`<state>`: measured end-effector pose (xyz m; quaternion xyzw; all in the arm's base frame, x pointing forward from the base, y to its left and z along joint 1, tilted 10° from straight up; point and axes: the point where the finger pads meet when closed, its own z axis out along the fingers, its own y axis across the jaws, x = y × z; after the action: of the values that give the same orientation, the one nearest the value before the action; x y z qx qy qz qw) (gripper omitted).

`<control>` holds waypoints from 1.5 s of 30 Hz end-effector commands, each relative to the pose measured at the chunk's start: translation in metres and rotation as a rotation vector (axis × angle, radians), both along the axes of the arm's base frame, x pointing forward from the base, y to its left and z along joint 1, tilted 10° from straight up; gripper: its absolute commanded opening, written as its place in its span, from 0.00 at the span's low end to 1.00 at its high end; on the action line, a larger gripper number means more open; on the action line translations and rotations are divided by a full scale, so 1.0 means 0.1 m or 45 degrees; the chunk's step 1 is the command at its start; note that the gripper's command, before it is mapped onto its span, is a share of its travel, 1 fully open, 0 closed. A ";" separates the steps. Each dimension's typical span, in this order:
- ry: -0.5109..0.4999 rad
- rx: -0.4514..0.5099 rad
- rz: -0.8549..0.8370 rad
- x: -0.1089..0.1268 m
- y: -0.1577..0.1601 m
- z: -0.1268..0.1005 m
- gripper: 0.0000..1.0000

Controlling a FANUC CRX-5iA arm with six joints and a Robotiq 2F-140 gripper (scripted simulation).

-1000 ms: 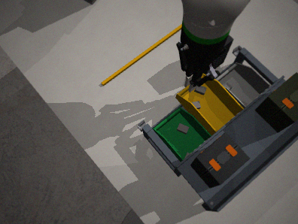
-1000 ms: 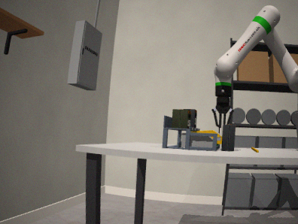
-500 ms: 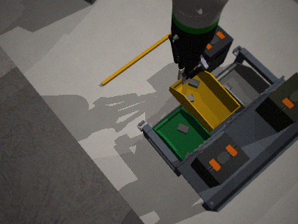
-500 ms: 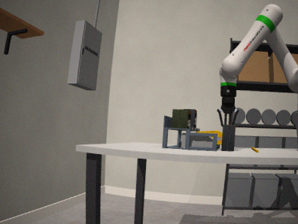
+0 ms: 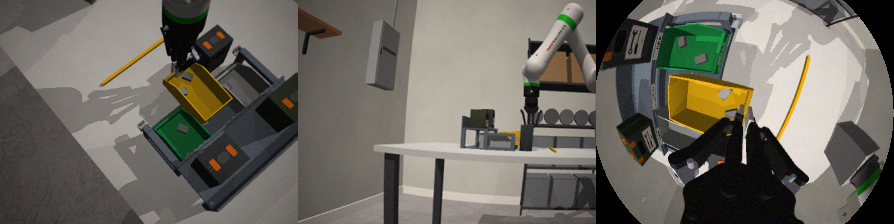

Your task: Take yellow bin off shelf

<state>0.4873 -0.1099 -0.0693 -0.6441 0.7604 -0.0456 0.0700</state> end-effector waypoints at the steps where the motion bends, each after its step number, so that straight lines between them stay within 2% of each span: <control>1: -0.002 -0.001 0.000 0.00 0.00 0.00 0.00; 7: -0.002 -0.001 0.000 0.00 0.00 0.00 0.00; 12: -0.002 -0.001 0.000 -0.29 0.05 -0.04 0.00; 24: -0.002 -0.001 0.000 -0.29 0.05 -0.04 0.00; 29: -0.001 -0.001 0.000 -0.59 0.10 -0.09 0.00; 41: -0.001 -0.001 0.000 -0.59 0.10 -0.09 0.00; 45: -0.001 -0.001 0.000 -0.94 0.16 -0.15 0.00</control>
<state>0.4176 -0.0980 -0.0807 -0.6443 0.7602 -0.0457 0.0704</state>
